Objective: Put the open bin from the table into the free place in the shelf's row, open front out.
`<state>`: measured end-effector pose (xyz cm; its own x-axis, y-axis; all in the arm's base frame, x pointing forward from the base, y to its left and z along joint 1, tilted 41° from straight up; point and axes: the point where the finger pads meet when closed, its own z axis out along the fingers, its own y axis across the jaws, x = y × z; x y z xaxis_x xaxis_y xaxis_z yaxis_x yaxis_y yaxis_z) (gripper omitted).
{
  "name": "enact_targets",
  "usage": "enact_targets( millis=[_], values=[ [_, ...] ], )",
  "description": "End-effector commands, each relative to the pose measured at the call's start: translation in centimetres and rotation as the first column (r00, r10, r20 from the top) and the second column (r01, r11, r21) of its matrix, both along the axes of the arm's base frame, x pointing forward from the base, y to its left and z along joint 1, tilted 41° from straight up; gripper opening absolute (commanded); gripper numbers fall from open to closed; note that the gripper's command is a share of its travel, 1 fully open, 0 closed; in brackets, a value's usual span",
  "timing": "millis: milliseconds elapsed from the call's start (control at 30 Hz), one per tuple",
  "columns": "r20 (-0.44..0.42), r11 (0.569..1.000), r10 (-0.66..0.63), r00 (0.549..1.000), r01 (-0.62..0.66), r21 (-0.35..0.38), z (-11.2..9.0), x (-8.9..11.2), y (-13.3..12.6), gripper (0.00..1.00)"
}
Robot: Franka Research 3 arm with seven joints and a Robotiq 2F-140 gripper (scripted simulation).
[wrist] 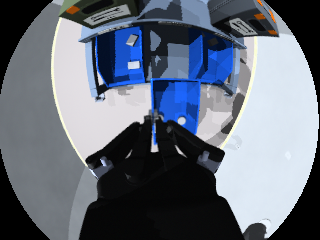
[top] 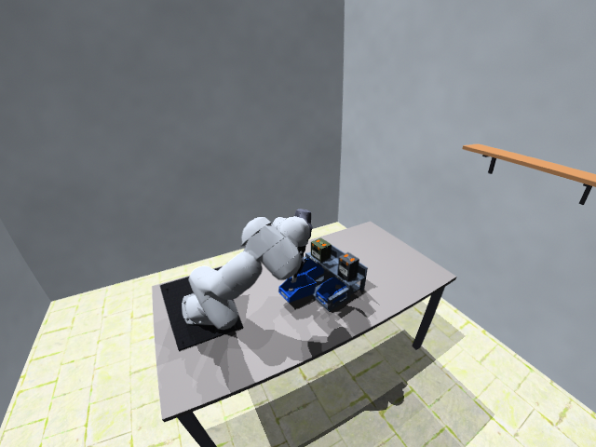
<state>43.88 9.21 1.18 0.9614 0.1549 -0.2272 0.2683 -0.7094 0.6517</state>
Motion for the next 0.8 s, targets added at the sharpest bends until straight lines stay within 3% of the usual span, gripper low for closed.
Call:
enact_targets(
  millis=[0,767],
  values=[
    [-0.009,1.000,0.004,1.000,-0.004,-0.002,0.0,0.3,0.0,0.00],
    [-0.010,1.000,0.003,1.000,-0.003,-0.001,-0.2,2.8,0.8,0.00]
  ],
)
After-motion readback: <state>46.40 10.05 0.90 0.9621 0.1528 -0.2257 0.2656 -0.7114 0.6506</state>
